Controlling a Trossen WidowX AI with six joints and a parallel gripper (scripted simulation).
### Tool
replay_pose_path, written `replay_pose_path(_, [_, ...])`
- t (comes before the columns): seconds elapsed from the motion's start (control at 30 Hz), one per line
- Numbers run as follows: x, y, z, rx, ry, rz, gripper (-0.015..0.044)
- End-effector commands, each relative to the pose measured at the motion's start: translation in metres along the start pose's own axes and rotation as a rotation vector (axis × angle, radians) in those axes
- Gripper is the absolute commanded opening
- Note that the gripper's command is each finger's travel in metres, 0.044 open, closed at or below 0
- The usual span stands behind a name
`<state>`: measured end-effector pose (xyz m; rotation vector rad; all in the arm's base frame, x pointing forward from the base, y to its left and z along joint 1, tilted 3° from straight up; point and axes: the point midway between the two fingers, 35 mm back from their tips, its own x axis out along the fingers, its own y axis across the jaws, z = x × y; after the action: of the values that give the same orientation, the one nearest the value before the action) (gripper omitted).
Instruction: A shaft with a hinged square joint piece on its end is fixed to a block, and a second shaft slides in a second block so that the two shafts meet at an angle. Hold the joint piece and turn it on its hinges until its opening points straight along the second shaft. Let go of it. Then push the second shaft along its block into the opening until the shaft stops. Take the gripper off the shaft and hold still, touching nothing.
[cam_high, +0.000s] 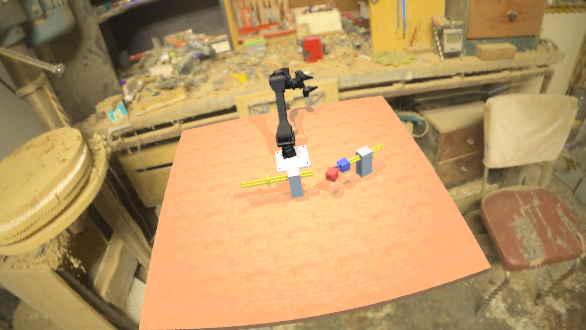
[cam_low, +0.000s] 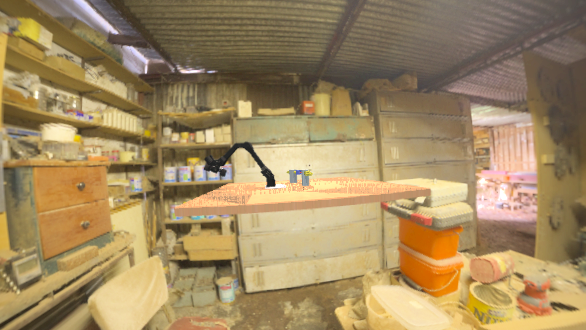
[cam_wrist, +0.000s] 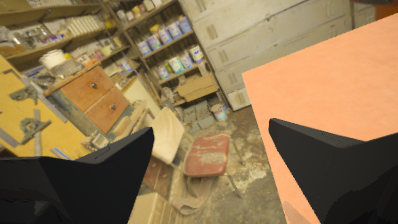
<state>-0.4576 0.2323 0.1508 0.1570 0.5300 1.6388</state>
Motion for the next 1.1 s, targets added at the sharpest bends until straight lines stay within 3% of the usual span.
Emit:
replay_pose_path(0.0, [0.000,0.001,0.000,0.004,0.002,-0.001,0.0426])
replay_pose_path(0.43, [0.003,0.042,0.040,0.315,0.158,-0.136,0.0440])
replay_pose_path(0.77, [-0.011,0.033,0.081,0.524,0.214,-0.308,0.0440])
replay_pose_path(1.07, [-0.012,0.032,0.080,0.522,0.215,-0.314,0.0440])
